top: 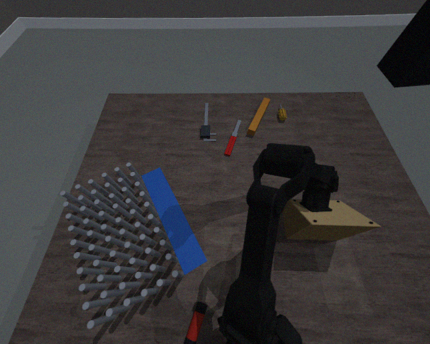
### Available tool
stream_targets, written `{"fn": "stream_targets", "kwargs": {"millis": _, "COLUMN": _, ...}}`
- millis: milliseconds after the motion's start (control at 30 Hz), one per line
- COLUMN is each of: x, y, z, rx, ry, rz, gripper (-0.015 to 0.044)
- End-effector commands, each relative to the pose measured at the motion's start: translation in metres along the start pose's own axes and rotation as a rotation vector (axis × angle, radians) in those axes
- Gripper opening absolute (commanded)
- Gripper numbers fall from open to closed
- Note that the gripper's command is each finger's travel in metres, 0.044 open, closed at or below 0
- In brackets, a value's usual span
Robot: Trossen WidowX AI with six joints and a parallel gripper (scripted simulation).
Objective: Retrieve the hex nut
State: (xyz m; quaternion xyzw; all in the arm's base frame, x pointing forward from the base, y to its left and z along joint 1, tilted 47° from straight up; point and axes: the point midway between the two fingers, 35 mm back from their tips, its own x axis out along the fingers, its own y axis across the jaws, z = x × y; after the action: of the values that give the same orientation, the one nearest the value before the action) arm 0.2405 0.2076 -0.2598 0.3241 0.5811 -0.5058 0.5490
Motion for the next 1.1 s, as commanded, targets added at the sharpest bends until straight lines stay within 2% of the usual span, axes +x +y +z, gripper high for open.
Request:
{"fn": "stream_targets", "kwargs": {"millis": 0, "x": 0.001, "y": 0.000, "z": 0.000, "rx": -0.002, "ry": -0.001, "rz": 0.000, "gripper": 0.0280}}
{"fn": "stream_targets", "kwargs": {"millis": 1067, "x": 0.035, "y": -0.004, "z": 0.024, "rx": -0.003, "ry": -0.005, "rz": 0.001, "gripper": 0.0280}}
